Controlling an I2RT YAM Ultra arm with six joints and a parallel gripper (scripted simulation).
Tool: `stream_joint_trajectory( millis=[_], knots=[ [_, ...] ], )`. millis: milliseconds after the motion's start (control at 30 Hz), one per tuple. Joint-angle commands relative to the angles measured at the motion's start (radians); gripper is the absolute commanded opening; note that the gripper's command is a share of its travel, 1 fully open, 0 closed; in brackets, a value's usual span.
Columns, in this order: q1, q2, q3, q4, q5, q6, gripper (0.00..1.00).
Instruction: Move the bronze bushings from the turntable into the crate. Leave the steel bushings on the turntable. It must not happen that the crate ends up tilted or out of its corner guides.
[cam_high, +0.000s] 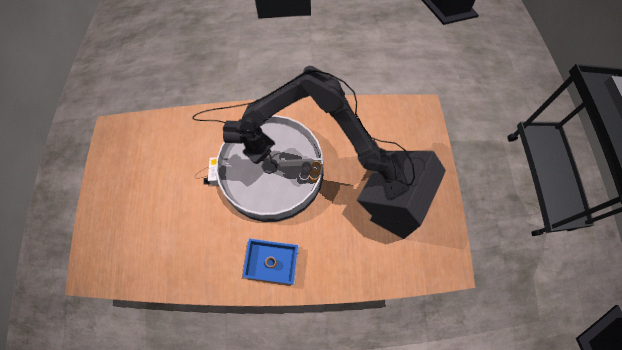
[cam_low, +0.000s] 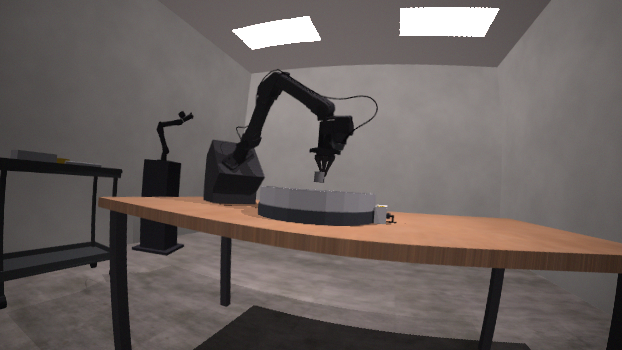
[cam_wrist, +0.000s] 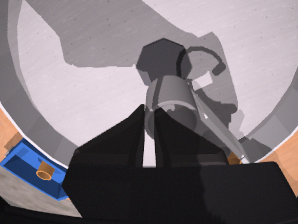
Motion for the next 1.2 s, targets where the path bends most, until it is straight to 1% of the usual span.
stream_joint_trajectory(
  millis=[0, 733, 833, 900, 1000, 1033, 1100, 1133, 1167],
  knots=[
    [0.002, -0.036, 0.003, 0.004, -0.001, -0.004, 0.0],
    [0.002, -0.036, 0.003, 0.004, -0.001, -0.004, 0.0],
    [-0.015, -0.031, -0.026, 0.03, -0.013, -0.014, 0.0],
    [-0.028, 0.012, -0.048, 0.062, -0.022, -0.024, 0.0],
    [-0.041, 0.023, -0.065, 0.095, -0.03, -0.034, 0.0],
    [-0.025, -0.012, -0.053, 0.096, -0.03, -0.035, 0.0],
    [-0.025, -0.012, -0.053, 0.096, -0.03, -0.035, 0.0],
    [-0.022, -0.017, -0.027, 0.097, -0.025, -0.036, 0.0],
    [-0.022, -0.017, -0.027, 0.098, -0.021, -0.035, 0.0]
  ],
)
